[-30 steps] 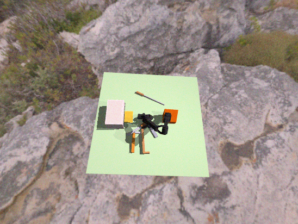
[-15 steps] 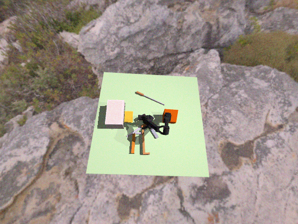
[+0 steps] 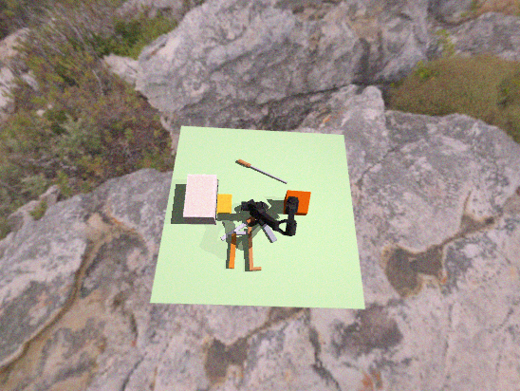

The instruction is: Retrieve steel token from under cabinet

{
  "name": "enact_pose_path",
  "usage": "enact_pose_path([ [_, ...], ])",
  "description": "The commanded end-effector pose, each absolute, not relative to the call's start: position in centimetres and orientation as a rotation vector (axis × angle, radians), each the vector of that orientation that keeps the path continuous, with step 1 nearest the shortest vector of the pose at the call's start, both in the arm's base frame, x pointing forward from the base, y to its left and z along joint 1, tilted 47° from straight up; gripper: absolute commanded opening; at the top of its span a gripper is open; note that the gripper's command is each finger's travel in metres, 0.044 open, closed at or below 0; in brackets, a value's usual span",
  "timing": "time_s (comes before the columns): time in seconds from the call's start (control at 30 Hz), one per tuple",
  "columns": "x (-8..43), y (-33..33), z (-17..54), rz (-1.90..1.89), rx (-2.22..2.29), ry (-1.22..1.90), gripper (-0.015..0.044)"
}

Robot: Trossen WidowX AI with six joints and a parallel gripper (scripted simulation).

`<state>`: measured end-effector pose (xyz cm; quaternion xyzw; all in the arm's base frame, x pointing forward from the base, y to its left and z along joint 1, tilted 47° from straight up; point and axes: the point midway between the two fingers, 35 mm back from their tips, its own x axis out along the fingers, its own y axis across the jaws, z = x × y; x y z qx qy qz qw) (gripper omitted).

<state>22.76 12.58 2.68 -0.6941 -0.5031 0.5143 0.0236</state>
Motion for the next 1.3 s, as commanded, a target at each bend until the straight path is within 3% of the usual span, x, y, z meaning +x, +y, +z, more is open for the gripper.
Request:
enact_pose_path([
  [0.0, 22.43, 12.97, 3.08, 1.572, -2.147, -1.58, 0.0],
  [1.27, 21.47, 13.77, 3.99, 1.572, -2.146, -1.58, 0.0],
])
